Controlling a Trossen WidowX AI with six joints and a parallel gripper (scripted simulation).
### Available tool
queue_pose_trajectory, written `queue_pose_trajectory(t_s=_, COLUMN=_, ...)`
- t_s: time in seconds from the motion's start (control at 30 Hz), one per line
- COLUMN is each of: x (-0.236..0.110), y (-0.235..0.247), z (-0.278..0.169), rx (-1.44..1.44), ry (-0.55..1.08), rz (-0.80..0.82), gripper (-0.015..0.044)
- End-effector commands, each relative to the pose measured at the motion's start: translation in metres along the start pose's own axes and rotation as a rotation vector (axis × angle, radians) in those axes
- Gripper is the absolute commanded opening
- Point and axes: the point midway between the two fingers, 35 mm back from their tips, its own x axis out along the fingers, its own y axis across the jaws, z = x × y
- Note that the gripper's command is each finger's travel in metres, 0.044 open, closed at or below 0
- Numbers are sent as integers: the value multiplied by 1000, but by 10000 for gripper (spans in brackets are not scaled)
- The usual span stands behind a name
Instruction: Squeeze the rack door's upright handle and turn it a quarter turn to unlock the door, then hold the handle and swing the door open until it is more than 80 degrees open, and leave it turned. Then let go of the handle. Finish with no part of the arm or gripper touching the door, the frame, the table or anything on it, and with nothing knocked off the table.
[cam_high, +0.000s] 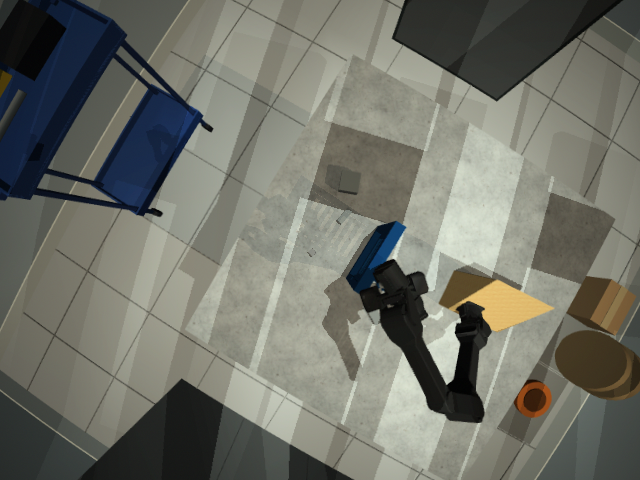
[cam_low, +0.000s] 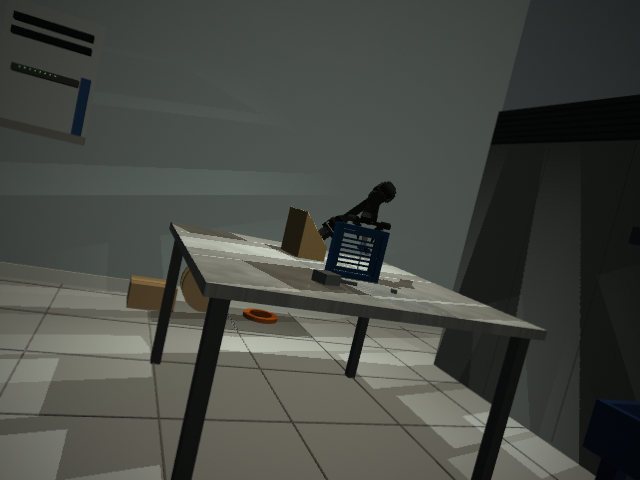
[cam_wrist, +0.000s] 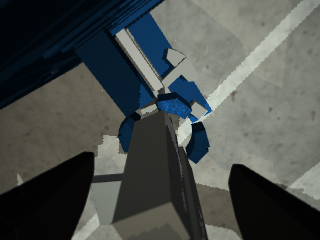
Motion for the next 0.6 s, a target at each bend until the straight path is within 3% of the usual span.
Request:
queue_pose_trajectory(t_s=0.0, x=0, y=-1, z=0, rx=183, ry=-1, rz=-5, gripper=286)
queue_pose_trajectory(t_s=0.57, x=0, y=-1, z=0, rx=1017, ry=-3, rz=-4, gripper=286)
